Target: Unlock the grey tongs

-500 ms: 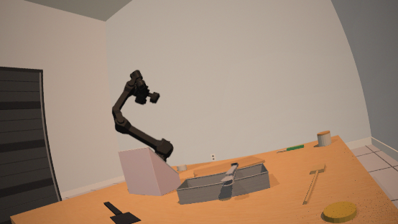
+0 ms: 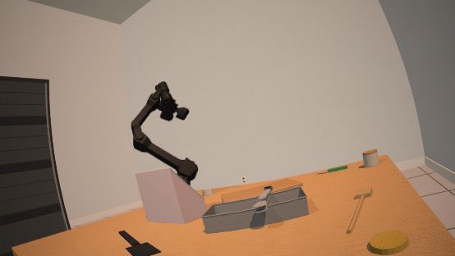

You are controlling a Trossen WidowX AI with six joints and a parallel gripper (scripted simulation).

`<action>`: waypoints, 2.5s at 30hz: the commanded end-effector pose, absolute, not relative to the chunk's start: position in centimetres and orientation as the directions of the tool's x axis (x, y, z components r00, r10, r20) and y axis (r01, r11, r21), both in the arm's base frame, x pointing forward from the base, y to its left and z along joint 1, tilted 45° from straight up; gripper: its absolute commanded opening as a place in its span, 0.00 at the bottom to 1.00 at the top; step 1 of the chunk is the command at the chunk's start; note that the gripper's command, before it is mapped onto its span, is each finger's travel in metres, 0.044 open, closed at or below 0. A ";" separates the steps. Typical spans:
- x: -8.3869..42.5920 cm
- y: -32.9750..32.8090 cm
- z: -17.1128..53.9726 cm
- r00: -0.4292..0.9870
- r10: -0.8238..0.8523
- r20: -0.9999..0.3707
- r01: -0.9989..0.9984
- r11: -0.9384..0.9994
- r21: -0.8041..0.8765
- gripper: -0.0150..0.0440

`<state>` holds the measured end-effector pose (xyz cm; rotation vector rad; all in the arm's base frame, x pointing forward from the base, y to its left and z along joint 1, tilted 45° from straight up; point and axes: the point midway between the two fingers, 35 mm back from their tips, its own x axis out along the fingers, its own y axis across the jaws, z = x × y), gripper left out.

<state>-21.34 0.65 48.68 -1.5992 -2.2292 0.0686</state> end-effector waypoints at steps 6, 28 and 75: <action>-15.5 5.1 50.4 -0.140 0.953 0.269 0.880 0.244 -0.407 0.69; -5.0 11.1 51.2 0.132 0.969 0.207 0.766 0.033 -0.642 0.69; 28.7 10.4 35.9 0.584 0.769 -0.260 0.031 -0.341 -0.940 0.69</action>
